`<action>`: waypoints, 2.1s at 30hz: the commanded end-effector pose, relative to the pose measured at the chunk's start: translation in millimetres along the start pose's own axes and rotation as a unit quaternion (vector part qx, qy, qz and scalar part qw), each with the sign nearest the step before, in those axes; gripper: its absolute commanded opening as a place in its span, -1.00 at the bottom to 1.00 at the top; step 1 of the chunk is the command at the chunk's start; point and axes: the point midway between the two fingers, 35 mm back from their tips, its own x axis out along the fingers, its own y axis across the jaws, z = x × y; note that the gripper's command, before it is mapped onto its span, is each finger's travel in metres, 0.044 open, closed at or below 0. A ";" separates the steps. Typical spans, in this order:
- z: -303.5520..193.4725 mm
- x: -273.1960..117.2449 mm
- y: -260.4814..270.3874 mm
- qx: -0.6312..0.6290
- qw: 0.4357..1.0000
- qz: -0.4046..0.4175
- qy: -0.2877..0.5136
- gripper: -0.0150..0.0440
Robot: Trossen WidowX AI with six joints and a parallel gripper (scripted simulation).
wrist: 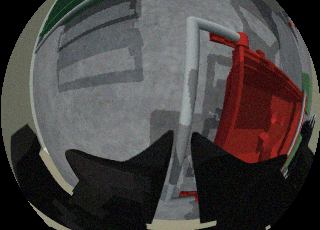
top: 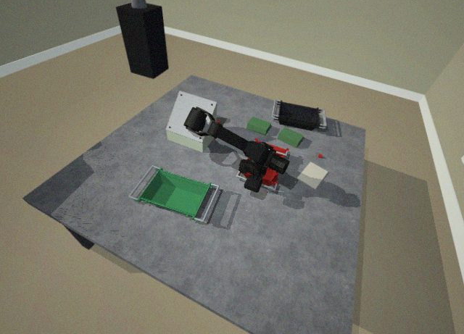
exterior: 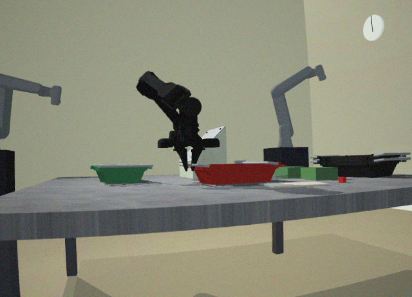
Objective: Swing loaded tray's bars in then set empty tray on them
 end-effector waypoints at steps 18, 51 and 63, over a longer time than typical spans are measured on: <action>-0.9 -23.3 -58.9 -0.002 1.000 -0.001 0.002 -0.21; 0.2 -45.1 -71.7 -0.028 0.999 -0.010 0.018 -0.21; 0.2 -45.1 -71.7 -0.028 0.999 -0.010 0.018 -0.49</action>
